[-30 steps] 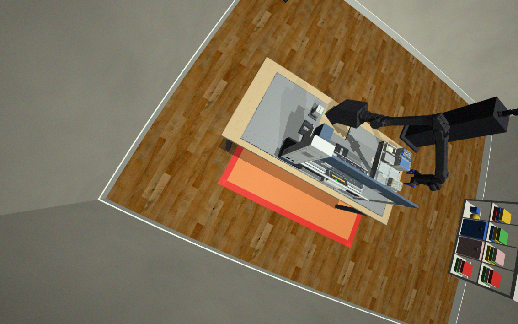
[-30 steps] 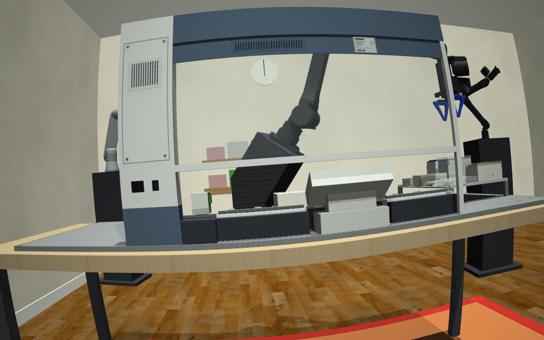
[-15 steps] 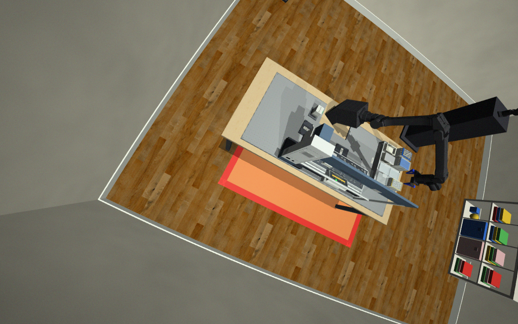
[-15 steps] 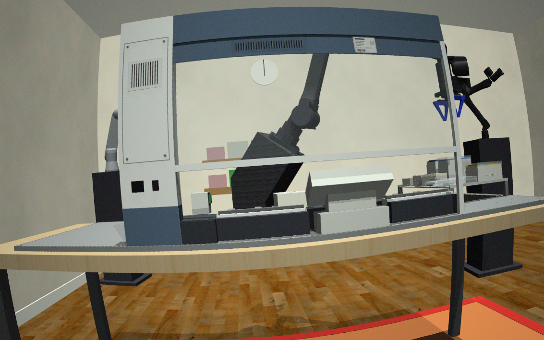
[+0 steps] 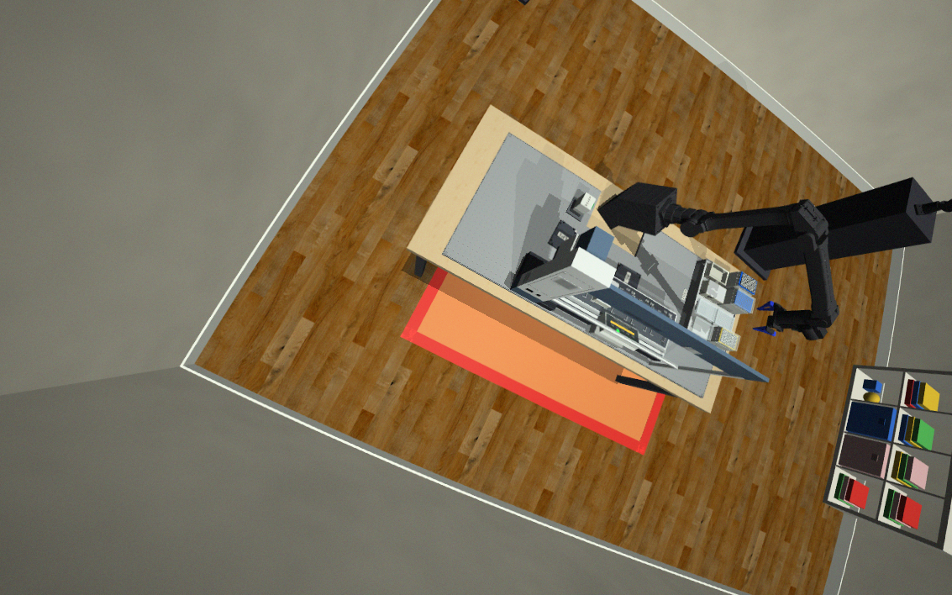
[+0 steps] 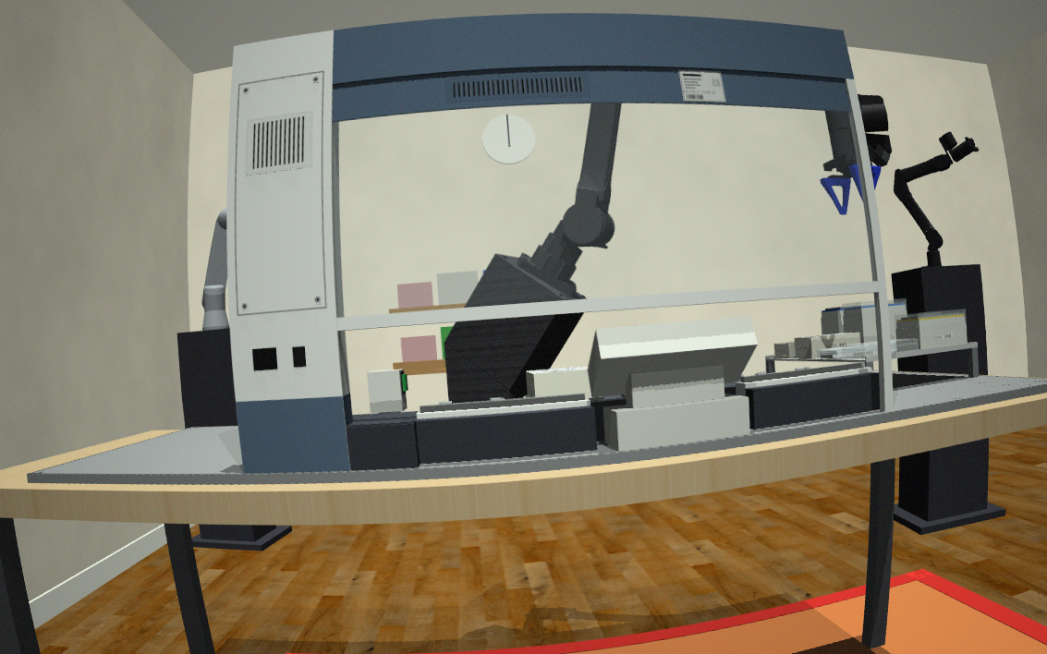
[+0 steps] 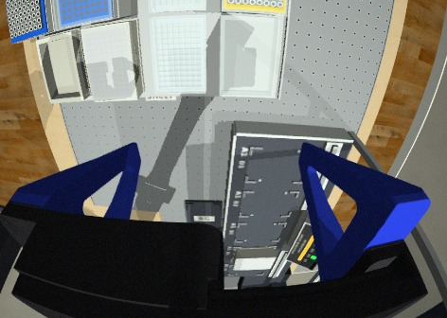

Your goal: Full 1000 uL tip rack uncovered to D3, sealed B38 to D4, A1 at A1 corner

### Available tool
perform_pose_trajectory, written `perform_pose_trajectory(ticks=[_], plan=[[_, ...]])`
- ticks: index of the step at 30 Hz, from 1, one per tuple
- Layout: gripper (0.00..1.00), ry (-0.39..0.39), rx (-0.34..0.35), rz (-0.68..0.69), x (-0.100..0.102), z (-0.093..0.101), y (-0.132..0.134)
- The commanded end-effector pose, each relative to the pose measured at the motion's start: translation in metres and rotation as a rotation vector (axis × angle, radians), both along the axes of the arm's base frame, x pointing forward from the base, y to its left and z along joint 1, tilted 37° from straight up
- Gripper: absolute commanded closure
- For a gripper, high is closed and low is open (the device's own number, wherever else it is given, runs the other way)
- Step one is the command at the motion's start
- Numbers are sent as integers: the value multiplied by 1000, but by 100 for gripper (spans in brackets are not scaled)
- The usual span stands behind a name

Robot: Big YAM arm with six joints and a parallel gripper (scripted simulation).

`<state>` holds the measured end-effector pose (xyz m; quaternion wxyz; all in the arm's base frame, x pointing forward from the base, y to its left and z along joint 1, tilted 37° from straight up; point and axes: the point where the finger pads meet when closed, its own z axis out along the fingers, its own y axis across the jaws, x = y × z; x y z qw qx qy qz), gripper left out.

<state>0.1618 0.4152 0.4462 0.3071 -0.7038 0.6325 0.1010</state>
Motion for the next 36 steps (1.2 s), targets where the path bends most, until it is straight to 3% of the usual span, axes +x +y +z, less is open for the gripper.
perform_pose_trajectory(ticks=[1,4,5,6,13,14,27,28,30,36], plan=[[0,5,48,-7,-21,25,-14],[0,4,53,-7,-28,30,-16],[0,15,16,-8,-24,14,-2],[0,12,26,-31,-13,16,-3],[0,13,28,-15,-20,16,-1],[0,-1,58,-19,-18,22,-19],[0,-9,51,-9,-12,-11,-63],[0,6,14,-10,-6,-28,-56],[0,-10,50,-9,-10,-19,-75],[0,-12,47,-10,-6,-37,-98]])
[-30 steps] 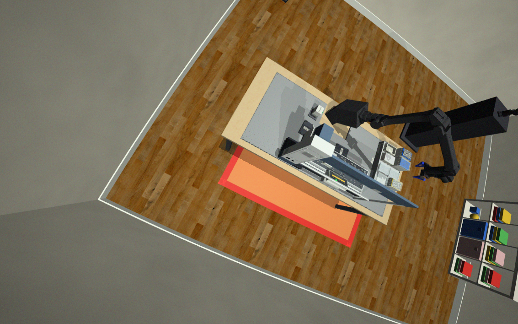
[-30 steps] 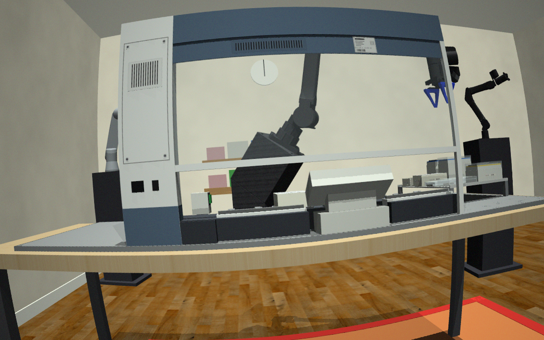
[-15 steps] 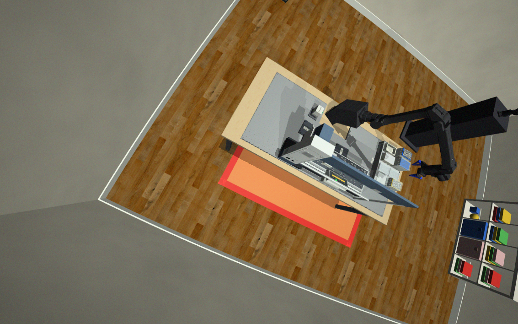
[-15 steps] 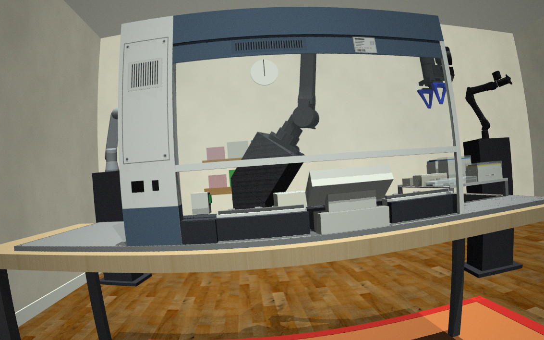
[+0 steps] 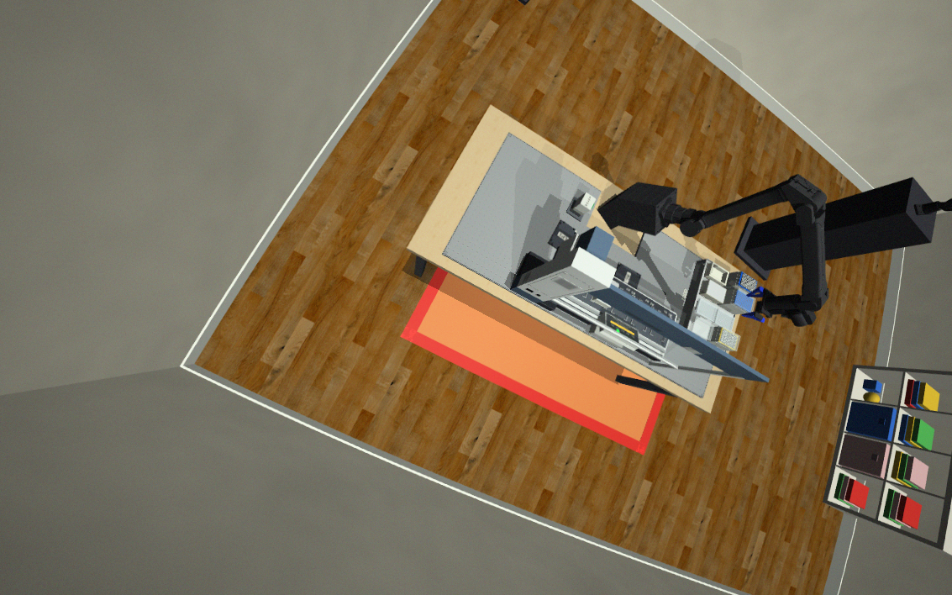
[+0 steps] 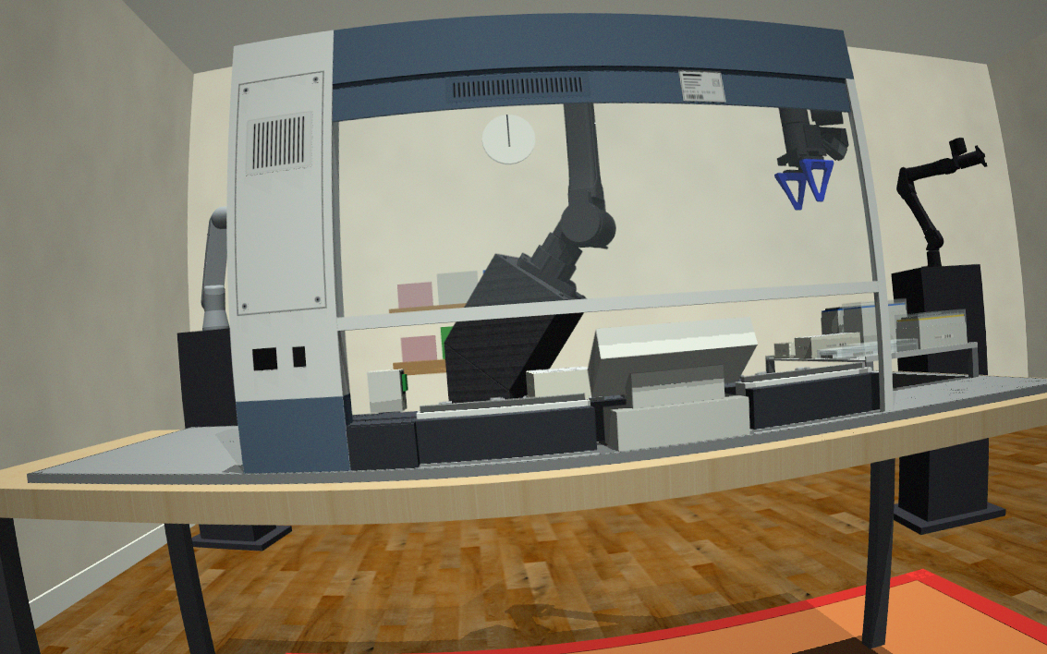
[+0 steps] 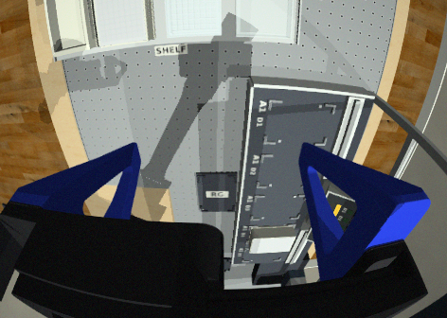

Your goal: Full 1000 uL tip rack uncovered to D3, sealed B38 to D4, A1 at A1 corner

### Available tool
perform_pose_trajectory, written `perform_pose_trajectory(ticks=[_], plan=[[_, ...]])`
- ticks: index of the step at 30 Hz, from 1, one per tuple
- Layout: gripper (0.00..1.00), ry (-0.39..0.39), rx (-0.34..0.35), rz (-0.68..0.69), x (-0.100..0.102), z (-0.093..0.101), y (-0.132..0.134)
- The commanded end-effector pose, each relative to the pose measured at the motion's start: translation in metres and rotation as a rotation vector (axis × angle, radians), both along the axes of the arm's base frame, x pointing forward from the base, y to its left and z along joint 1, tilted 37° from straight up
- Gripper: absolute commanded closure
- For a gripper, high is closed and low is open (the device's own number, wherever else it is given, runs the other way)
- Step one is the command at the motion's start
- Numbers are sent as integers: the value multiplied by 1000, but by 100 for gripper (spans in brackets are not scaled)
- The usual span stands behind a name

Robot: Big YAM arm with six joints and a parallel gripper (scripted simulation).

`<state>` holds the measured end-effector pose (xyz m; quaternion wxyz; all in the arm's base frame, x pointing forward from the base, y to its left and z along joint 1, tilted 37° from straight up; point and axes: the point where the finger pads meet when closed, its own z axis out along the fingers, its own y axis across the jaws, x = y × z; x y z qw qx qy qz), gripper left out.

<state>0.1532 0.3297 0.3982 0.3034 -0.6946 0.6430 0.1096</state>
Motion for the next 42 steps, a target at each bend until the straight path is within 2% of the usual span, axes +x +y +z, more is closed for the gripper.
perform_pose_trajectory(ticks=[1,6,8,9,10,13,16,17,18,19,23,25,28,40,42], plan=[[0,-38,37,10,3,8,-17],[0,-38,33,10,6,-7,-37],[0,-38,33,10,6,-7,-37],[0,-18,-1,10,11,-22,-34],[0,-39,32,10,7,-13,-45],[0,-32,20,10,7,-22,-57],[0,-17,-3,19,10,-29,-48],[0,-29,14,32,7,-19,-44],[0,-29,14,32,7,-19,-44],[0,-26,28,11,-2,-23,-53],[0,-25,31,12,-21,-28,-52],[0,-25,31,12,-21,-28,-52],[0,-23,34,12,-35,-32,-51],[0,-8,7,12,-92,-55,-49],[0,-8,7,12,-92,-55,-49]])
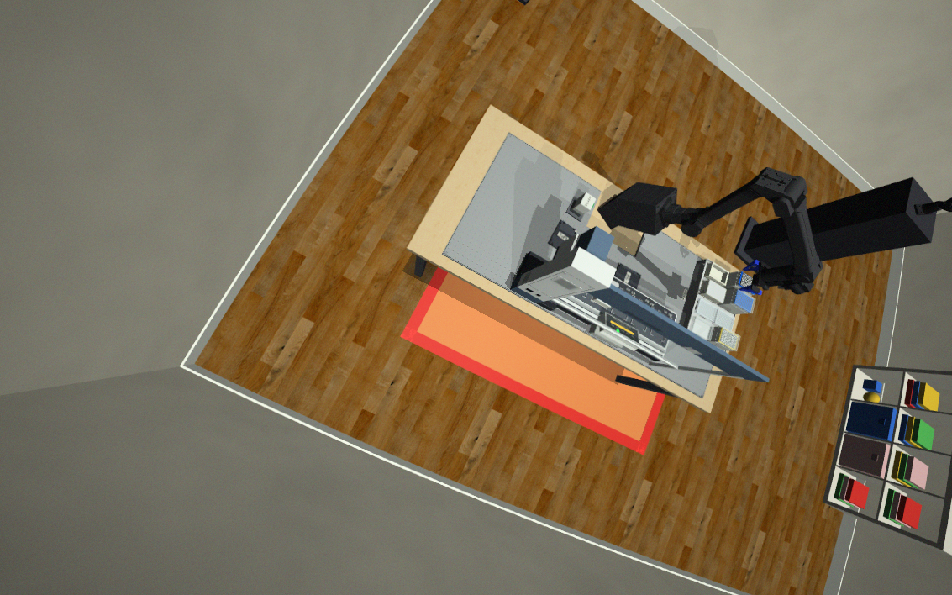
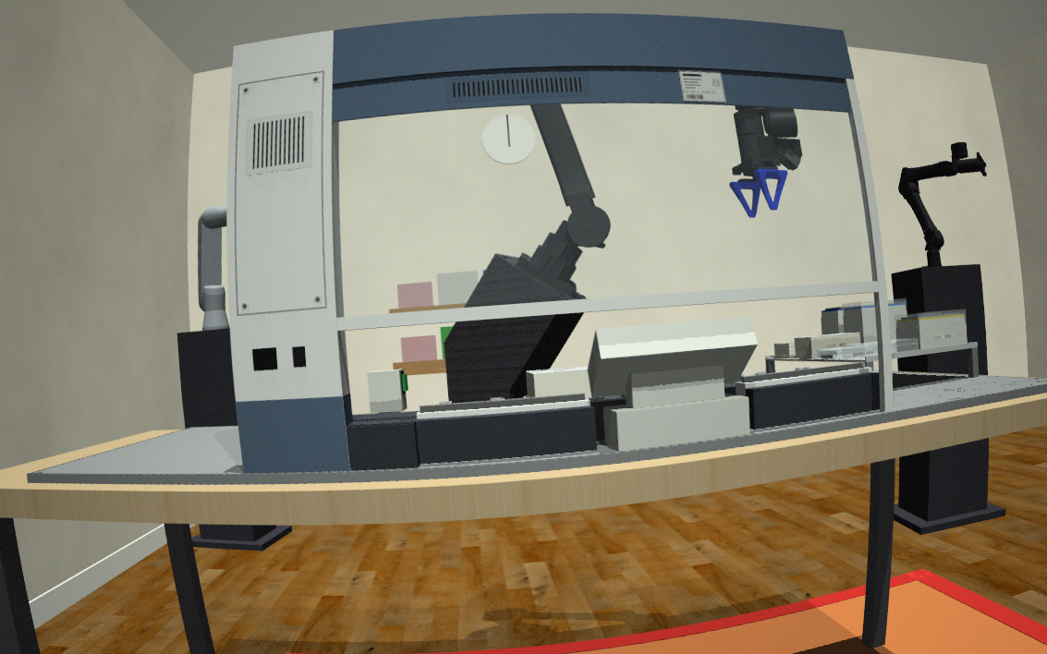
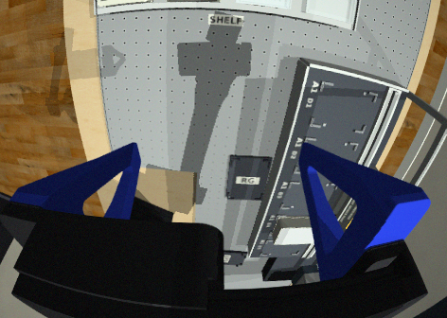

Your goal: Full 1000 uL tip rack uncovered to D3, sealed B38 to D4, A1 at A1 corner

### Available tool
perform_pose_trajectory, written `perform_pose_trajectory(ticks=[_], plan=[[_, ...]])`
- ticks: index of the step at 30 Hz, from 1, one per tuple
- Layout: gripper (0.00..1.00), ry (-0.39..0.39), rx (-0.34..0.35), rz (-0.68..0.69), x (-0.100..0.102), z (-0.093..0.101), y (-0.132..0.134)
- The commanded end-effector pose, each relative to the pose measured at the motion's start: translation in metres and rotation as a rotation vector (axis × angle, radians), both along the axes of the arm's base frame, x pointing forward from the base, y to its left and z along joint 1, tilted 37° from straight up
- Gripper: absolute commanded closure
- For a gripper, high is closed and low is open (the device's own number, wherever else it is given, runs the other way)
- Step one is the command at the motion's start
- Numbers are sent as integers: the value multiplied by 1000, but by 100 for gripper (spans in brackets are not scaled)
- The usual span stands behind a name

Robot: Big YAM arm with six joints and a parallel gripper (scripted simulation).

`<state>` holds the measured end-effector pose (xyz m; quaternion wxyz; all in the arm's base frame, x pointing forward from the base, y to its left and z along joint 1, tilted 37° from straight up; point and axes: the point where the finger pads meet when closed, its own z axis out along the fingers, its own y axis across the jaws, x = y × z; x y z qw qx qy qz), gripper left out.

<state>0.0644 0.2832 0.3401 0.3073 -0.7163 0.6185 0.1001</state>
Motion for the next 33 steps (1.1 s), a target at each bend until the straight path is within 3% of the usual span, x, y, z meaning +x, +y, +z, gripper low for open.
perform_pose_trajectory(ticks=[1,11,17,18,33], plan=[[0,31,20,-43,-7,1,-1],[0,29,2,-42,-54,-16,2],[0,33,26,-65,-47,-9,2],[0,43,71,-60,-50,17,14],[0,40,55,-52,-60,52,69]])
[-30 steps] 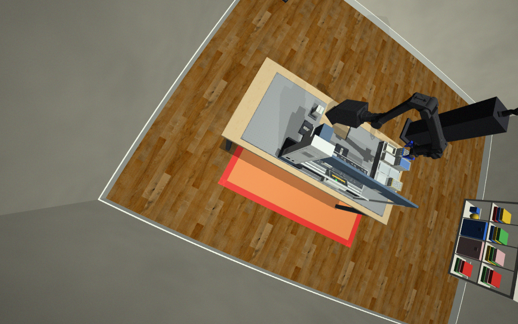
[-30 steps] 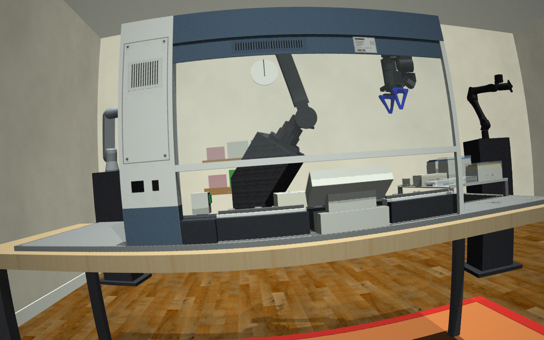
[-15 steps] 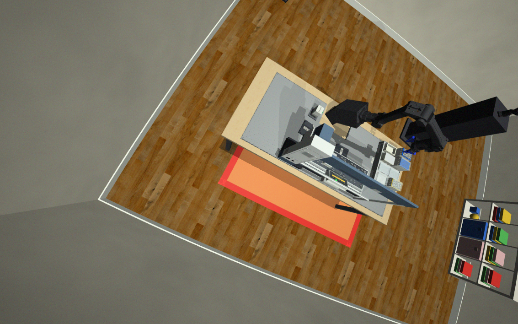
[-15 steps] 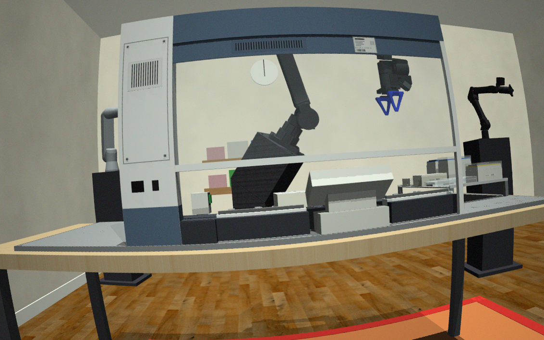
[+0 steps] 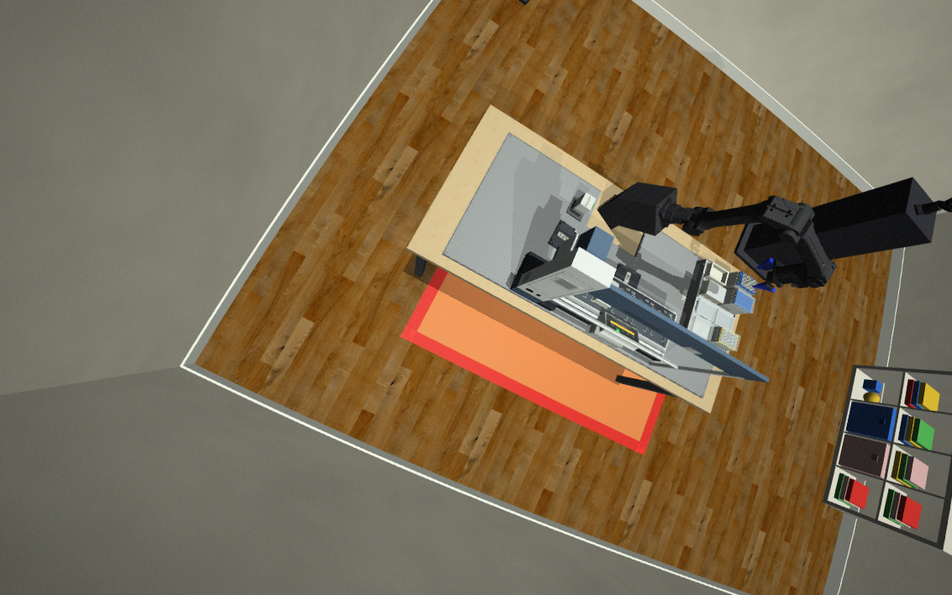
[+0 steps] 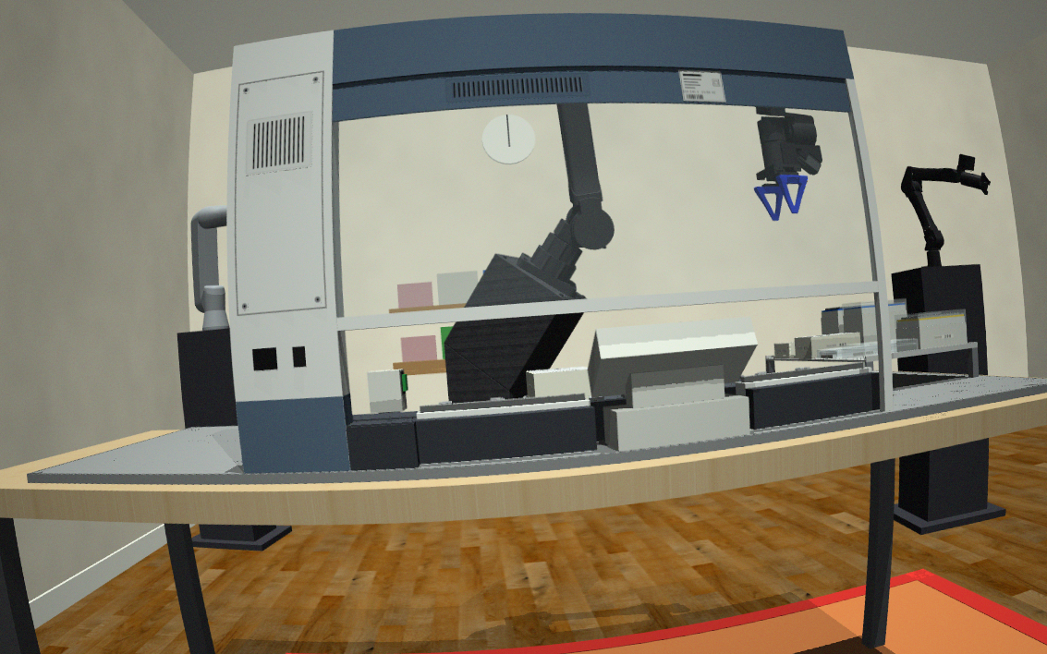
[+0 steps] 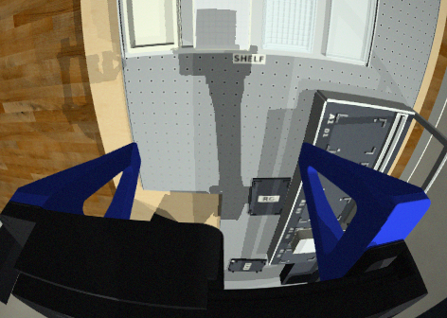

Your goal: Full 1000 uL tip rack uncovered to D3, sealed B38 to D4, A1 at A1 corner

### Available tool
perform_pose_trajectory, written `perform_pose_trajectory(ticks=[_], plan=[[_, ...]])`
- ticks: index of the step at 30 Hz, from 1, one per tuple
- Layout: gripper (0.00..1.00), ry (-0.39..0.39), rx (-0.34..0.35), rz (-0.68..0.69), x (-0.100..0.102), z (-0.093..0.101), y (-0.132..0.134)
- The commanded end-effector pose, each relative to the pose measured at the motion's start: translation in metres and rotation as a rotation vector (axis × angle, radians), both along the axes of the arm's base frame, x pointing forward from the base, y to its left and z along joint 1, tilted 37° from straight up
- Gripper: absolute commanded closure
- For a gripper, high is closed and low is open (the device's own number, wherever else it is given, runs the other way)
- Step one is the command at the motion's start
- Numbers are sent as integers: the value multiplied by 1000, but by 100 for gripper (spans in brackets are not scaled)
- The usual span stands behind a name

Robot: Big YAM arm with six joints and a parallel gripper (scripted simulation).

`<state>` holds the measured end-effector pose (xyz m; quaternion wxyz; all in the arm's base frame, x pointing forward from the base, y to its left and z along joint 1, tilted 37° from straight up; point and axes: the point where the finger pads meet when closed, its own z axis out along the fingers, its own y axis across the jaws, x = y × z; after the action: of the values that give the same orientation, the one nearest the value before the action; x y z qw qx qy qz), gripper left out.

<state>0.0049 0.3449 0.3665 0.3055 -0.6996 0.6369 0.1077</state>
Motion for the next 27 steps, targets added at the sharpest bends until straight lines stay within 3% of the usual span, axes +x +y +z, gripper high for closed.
perform_pose_trajectory(ticks=[1,27], plan=[[0,11,42,-11,-1,26,8],[0,10,42,-9,-15,91,106]])
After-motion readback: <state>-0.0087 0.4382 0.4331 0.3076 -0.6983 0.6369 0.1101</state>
